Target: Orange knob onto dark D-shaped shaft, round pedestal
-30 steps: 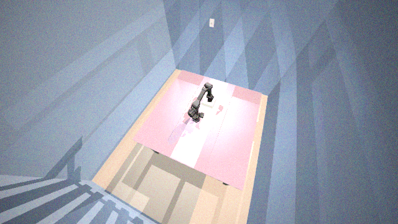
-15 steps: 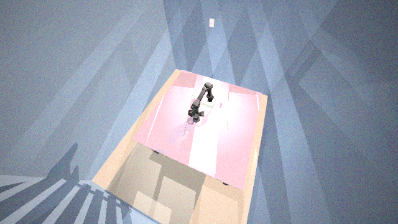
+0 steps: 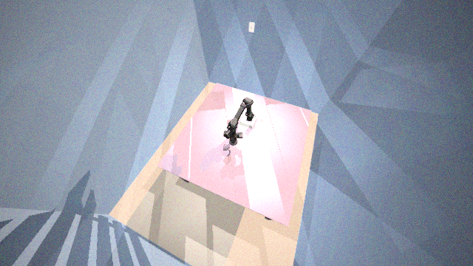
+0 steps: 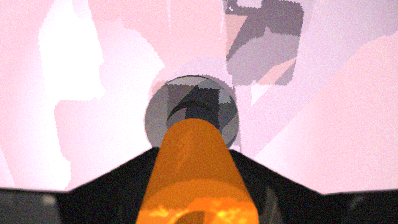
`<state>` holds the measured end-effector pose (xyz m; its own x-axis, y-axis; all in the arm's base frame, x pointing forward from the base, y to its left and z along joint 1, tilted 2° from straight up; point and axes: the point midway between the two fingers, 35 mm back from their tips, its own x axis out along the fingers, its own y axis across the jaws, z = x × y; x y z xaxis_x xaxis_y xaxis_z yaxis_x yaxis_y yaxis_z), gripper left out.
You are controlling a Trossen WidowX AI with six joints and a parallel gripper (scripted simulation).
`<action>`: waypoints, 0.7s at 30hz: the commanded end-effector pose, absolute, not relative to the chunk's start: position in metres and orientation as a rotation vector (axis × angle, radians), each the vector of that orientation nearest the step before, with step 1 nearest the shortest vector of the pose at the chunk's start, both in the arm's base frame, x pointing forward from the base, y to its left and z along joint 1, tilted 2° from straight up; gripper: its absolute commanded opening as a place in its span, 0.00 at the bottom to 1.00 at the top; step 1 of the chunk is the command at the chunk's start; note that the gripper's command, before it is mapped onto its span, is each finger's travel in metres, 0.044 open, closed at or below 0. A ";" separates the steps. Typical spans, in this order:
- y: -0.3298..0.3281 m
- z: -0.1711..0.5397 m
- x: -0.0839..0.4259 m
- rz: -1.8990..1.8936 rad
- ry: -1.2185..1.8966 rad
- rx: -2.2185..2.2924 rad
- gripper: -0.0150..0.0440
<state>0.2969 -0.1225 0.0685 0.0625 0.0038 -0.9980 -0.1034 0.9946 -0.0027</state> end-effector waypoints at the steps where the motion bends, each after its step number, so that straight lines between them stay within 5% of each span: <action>1: -0.123 0.069 0.299 0.086 1.501 -0.084 0.25; 21: -0.124 0.074 0.302 0.243 1.488 -0.252 0.25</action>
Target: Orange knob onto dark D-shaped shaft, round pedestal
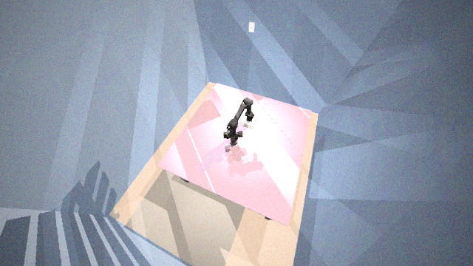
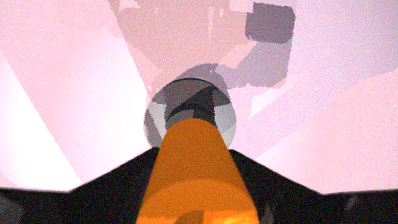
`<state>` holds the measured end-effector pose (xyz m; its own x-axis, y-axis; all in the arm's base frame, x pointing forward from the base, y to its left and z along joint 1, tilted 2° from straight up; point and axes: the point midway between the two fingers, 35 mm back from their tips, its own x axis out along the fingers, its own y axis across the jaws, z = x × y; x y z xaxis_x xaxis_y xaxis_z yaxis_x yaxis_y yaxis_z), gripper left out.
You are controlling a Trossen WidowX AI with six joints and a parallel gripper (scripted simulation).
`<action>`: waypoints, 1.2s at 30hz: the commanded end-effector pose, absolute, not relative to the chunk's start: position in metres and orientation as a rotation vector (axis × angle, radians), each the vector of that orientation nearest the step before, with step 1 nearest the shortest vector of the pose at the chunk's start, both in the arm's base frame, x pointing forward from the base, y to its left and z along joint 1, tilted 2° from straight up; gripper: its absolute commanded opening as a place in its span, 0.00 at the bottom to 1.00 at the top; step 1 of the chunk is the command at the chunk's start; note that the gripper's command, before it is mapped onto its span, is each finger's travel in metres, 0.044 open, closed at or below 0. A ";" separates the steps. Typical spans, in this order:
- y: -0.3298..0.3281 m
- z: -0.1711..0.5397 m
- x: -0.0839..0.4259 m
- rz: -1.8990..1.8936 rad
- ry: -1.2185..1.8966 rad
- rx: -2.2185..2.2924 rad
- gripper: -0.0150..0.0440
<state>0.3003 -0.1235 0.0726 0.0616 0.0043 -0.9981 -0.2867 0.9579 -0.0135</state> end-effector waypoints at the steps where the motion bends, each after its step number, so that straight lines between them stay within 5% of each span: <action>1: -0.124 0.074 0.302 0.243 1.488 -0.252 0.25; 36: -0.123 0.074 0.300 0.307 1.479 -0.321 0.25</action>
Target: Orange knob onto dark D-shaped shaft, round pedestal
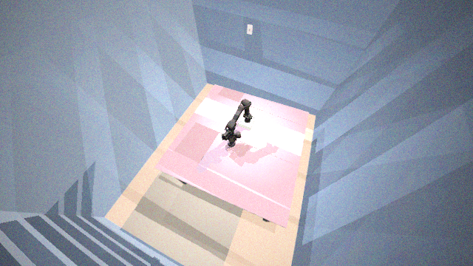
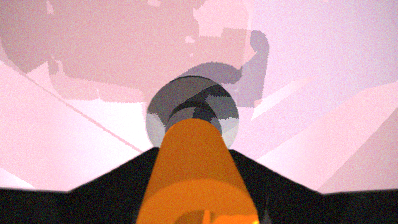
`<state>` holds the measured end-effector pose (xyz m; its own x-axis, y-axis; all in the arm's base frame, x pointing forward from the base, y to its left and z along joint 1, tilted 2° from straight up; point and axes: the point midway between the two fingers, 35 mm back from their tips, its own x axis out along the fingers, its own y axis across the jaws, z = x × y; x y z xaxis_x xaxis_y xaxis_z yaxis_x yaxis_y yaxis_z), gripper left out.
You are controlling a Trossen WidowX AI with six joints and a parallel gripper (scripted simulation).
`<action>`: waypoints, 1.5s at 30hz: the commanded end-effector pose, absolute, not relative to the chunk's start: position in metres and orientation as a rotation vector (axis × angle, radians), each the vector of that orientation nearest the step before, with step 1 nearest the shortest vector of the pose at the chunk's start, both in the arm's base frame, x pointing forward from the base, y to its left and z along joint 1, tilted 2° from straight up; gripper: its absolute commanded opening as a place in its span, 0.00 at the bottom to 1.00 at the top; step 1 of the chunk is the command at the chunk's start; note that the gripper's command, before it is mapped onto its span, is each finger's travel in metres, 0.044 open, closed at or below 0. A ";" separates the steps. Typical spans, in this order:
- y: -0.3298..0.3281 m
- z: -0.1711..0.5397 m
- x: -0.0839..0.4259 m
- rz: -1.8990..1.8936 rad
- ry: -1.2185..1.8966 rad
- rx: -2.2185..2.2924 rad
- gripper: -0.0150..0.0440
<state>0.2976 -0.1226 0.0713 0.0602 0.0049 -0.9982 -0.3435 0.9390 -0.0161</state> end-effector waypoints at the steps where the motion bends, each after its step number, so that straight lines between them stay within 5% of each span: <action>1: -0.123 0.075 0.300 0.336 1.475 -0.352 0.25; 45: -0.123 0.072 0.300 0.555 1.427 -0.587 0.25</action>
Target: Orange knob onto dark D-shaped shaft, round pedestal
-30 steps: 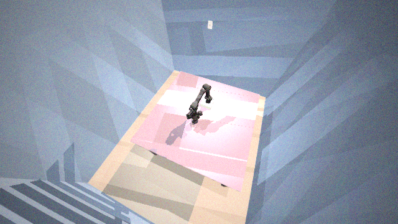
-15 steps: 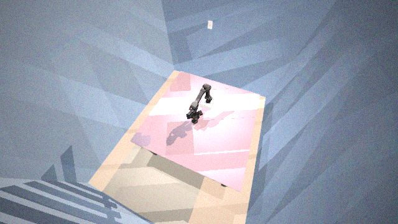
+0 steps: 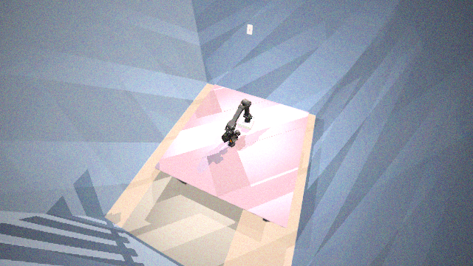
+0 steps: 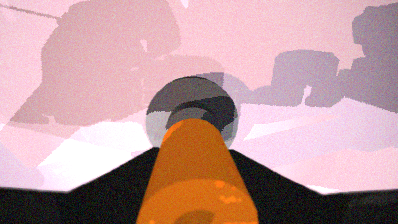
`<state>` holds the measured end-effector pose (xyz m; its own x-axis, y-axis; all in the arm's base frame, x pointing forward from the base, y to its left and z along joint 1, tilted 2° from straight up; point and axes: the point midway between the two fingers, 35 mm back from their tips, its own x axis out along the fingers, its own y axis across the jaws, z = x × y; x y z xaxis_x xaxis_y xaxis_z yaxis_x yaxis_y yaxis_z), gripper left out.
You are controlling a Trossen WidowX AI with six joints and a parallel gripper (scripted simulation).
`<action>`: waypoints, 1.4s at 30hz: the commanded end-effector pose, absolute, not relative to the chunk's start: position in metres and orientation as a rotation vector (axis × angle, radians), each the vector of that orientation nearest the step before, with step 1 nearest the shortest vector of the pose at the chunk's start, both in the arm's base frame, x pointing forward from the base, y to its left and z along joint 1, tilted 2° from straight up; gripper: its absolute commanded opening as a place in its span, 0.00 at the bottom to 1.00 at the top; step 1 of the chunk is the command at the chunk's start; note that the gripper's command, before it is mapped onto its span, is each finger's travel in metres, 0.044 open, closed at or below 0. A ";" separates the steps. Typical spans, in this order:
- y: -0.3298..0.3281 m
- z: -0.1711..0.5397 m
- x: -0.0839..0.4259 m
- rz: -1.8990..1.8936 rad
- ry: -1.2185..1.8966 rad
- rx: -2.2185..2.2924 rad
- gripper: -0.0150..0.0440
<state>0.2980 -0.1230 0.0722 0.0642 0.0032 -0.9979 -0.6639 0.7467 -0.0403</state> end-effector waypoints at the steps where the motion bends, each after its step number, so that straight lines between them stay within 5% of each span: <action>1: -0.123 0.071 0.300 0.555 1.427 -0.587 0.25; 42: -0.123 0.073 0.299 0.710 1.378 -0.753 0.25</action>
<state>0.2969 -0.1228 0.0719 0.0619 0.0042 -0.9981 -0.7977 0.6012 -0.0469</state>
